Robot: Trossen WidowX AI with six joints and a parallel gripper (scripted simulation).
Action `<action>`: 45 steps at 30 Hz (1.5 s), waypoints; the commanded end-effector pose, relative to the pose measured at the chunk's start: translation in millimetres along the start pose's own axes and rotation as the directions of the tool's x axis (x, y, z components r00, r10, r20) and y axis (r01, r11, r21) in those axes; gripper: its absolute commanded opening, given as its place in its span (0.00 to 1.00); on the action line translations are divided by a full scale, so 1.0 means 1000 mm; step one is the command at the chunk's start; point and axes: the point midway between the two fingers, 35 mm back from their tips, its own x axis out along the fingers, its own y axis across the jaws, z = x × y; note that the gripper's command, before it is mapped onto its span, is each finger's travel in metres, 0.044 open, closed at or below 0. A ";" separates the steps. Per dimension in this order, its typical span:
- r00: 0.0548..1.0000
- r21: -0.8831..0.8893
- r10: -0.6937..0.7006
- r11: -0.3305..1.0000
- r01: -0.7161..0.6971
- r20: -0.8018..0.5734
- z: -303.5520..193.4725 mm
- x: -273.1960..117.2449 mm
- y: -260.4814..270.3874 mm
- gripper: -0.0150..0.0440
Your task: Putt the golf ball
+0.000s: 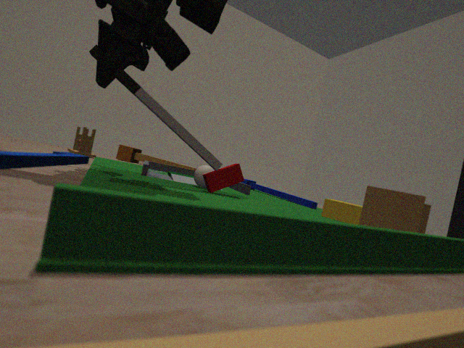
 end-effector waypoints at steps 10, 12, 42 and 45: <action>1.000 0.021 0.001 1.000 -0.001 0.005 -0.012 -0.040 0.005 0.25; 1.000 0.021 0.001 1.000 -0.001 0.005 -0.016 -0.050 0.005 0.25; 1.000 0.017 -0.001 1.000 0.001 -0.009 -0.017 -0.049 0.004 0.25; 1.000 0.017 -0.001 1.000 0.001 -0.009 -0.017 -0.049 0.004 0.25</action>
